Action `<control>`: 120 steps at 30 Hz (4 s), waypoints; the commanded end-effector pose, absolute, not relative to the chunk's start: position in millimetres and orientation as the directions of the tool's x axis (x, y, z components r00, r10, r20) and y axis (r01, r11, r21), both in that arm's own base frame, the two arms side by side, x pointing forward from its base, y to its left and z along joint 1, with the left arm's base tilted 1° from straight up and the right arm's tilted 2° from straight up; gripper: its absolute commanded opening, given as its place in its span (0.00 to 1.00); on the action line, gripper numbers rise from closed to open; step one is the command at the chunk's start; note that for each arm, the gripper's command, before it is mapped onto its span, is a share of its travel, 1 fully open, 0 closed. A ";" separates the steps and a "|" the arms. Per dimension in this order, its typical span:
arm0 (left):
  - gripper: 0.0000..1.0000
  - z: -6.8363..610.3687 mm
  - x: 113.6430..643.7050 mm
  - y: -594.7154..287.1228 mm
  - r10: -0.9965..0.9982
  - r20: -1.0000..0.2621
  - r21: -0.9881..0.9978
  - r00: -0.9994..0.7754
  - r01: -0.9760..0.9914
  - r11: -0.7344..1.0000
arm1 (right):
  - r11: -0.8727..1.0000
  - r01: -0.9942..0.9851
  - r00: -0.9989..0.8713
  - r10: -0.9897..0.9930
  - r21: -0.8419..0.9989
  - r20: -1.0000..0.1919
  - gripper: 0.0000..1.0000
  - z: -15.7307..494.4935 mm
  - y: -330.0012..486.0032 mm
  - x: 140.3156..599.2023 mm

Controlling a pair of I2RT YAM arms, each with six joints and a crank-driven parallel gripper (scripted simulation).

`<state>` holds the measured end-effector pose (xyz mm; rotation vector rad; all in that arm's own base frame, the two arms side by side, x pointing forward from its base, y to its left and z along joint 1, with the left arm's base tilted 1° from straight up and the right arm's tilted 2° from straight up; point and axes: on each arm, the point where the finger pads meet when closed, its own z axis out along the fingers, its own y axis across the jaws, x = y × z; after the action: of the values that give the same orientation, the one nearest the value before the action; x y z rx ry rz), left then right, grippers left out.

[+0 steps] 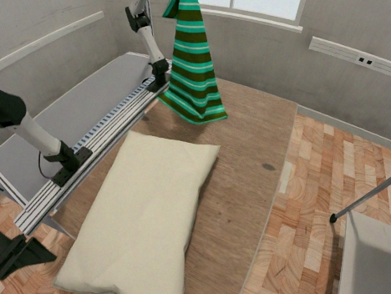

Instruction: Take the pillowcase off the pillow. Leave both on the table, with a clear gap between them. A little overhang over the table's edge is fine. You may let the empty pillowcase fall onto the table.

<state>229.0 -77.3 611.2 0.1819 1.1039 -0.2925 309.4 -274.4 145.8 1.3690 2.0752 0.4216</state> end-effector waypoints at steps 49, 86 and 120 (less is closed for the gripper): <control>0.01 610.4 232.9 -79.3 -0.138 -0.897 0.004 0.420 0.321 0.947 | 0.997 0.072 -0.018 -0.010 -0.011 -1.000 0.63 349.1 -27.7 385.8; 0.01 642.5 287.2 -65.6 -0.269 -0.845 0.016 0.462 0.525 0.851 | 1.000 0.009 0.054 -0.013 -0.012 -0.998 0.63 378.4 -0.7 384.0; 0.01 621.5 338.2 9.2 -0.209 -0.889 0.013 0.407 0.479 0.878 | 1.000 0.009 0.054 -0.013 -0.012 -0.998 0.63 378.4 -0.7 384.0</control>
<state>334.7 3.5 610.1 0.2937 1.0966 -0.4825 383.3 0.8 363.1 -0.0024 1.5578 -0.0028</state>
